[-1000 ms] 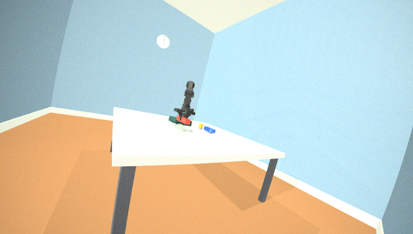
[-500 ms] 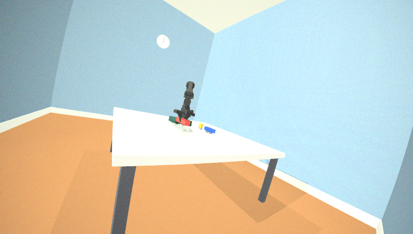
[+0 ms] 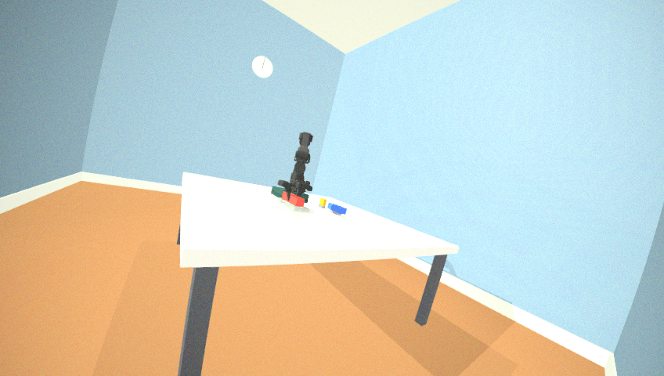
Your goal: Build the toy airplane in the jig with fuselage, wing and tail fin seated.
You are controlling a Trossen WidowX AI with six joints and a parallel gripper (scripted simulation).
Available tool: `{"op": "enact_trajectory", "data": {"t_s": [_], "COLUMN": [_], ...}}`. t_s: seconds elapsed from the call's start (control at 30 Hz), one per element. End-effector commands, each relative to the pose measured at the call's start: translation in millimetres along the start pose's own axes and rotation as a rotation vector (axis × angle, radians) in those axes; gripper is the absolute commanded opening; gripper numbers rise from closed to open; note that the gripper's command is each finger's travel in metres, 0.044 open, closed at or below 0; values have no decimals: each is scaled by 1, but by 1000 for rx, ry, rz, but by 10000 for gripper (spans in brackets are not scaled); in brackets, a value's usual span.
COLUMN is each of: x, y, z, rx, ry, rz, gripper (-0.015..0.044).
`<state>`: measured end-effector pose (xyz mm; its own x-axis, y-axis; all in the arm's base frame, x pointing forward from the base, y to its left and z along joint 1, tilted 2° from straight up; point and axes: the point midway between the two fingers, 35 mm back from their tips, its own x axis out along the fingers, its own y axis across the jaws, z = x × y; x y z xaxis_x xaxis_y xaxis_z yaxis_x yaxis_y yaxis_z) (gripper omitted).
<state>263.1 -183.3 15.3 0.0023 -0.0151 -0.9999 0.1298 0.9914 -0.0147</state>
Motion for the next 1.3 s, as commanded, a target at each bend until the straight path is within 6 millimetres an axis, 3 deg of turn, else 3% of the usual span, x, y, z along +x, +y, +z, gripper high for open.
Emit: {"op": "enact_trajectory", "data": {"t_s": [0.0,0.23,0.4,0.9,1.2,1.27], "x": [5,3,3,3,3,-8], "y": [-1,0,0,0,0,-1], "z": [-1,-1,-1,-1,-1,1], "rx": [-5,0,0,0,0,0], "ry": [3,2,2,2,2,2], "rz": [-5,1,1,1,1,0], "gripper": [196,163,32,425,440,440]}}
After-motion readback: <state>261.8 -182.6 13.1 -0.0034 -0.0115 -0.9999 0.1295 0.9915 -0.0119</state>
